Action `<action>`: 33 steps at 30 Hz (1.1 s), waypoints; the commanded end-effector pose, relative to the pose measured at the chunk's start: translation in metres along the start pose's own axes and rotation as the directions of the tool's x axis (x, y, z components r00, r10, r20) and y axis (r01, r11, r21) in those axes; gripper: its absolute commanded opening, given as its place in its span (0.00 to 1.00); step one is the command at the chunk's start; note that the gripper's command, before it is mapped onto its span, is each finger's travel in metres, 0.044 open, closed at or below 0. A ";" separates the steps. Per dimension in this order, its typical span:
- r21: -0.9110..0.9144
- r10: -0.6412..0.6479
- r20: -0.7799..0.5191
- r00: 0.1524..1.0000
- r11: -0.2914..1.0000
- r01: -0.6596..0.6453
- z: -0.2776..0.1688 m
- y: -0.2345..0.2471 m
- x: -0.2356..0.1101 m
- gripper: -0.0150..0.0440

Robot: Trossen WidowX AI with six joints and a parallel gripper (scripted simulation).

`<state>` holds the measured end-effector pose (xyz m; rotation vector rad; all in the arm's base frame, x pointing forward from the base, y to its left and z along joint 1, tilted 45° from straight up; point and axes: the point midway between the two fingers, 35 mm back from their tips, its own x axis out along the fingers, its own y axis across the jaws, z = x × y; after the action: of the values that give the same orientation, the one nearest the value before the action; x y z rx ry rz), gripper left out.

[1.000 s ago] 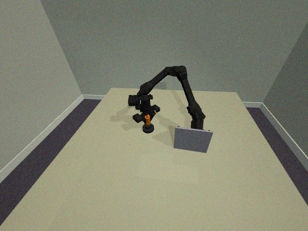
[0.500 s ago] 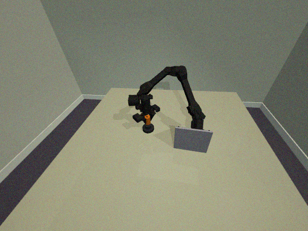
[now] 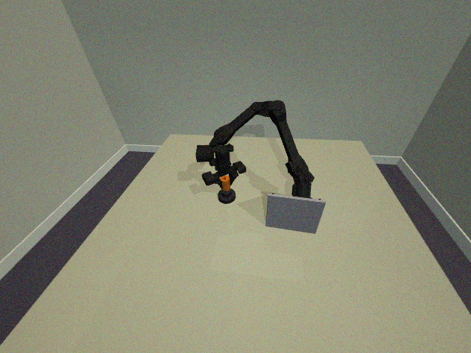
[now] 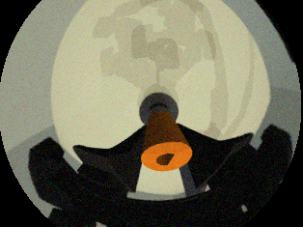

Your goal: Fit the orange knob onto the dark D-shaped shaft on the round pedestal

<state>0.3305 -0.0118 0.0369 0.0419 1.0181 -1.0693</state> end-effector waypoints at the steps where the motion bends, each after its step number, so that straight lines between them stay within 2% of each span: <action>1: 0.013 0.001 0.001 1.000 1.000 -0.001 0.001 0.000 0.001 0.25; 22: 0.013 0.001 0.000 1.000 1.000 -0.001 0.001 0.000 -0.003 0.25; 29: 0.210 0.001 0.000 1.000 0.978 -0.001 0.001 0.001 -0.002 0.25; 33: 0.220 0.001 0.000 1.000 0.975 -0.001 0.000 0.001 0.000 0.25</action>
<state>0.3311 -0.0111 0.0378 0.1936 0.9150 -1.1611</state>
